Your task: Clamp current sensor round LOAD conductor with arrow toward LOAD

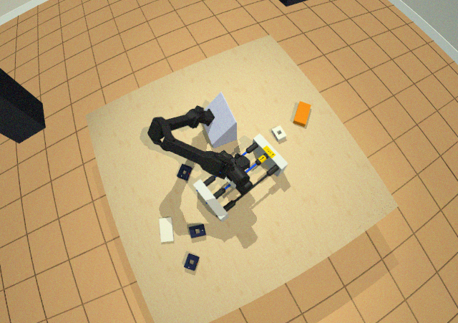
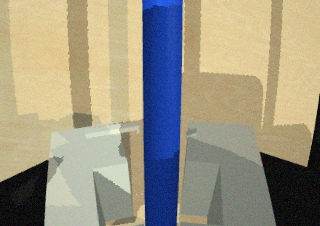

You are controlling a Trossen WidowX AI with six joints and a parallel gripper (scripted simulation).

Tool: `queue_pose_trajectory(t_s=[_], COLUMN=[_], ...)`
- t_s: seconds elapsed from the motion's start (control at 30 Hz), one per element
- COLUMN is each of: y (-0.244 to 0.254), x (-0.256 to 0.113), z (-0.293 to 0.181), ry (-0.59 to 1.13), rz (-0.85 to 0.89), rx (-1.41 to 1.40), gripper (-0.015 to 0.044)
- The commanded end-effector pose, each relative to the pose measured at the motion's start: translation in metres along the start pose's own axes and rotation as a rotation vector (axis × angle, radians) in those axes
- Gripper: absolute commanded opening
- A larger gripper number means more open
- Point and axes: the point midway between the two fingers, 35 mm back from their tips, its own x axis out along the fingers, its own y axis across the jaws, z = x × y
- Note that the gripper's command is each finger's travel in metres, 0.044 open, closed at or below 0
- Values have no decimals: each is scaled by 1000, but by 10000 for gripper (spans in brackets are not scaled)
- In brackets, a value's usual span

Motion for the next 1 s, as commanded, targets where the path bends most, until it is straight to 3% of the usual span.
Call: queue_pose_trajectory(t_s=[0.0,0.4,0.6,0.97], y=[0,0,0,2], x=[0,-2,-23,-10], z=[0,0,-6,-8], ry=[0,0,24,24], rz=[0,23,203,199], rx=[0,2,16,16], gripper=[131,440,440,440])
